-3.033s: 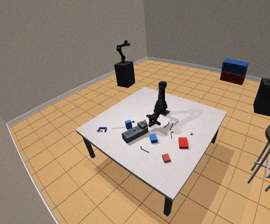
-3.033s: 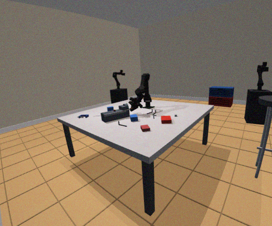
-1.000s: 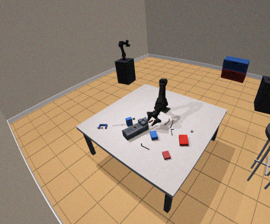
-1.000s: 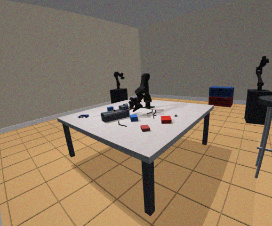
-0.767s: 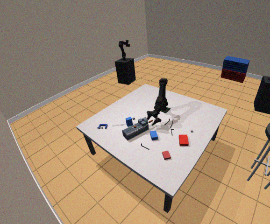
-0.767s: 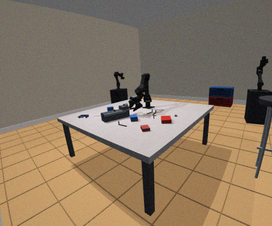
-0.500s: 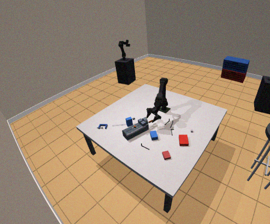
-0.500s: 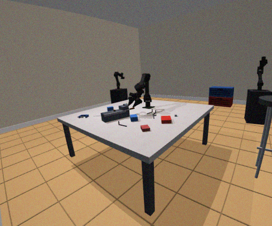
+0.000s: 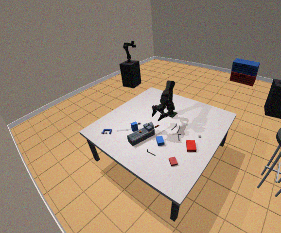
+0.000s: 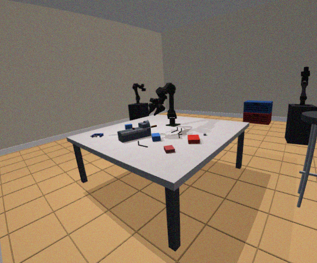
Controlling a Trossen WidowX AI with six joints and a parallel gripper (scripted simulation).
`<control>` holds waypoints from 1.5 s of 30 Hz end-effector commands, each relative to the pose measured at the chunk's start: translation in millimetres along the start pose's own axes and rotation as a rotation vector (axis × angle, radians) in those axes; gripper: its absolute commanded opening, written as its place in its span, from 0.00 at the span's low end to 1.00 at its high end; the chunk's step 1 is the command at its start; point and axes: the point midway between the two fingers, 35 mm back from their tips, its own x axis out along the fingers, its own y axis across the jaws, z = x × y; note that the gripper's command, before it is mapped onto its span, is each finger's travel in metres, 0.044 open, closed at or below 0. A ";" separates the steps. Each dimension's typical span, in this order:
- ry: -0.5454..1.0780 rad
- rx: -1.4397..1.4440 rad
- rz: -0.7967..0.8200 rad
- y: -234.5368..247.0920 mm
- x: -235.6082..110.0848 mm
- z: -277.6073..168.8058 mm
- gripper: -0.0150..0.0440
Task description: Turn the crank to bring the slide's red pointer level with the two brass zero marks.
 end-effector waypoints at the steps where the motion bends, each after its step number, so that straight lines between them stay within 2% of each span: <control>1: -0.011 0.008 0.002 -2.7 -17.9 13.7 1.00; 5: 0.005 0.003 0.009 -4.0 -13.9 20.9 1.00; 24: 0.137 -0.034 0.141 -48.1 54.7 99.9 1.00; 35: 0.138 -0.034 0.142 -48.6 89.3 69.2 1.00; 45: 0.138 -0.034 0.142 -48.6 89.3 69.2 1.00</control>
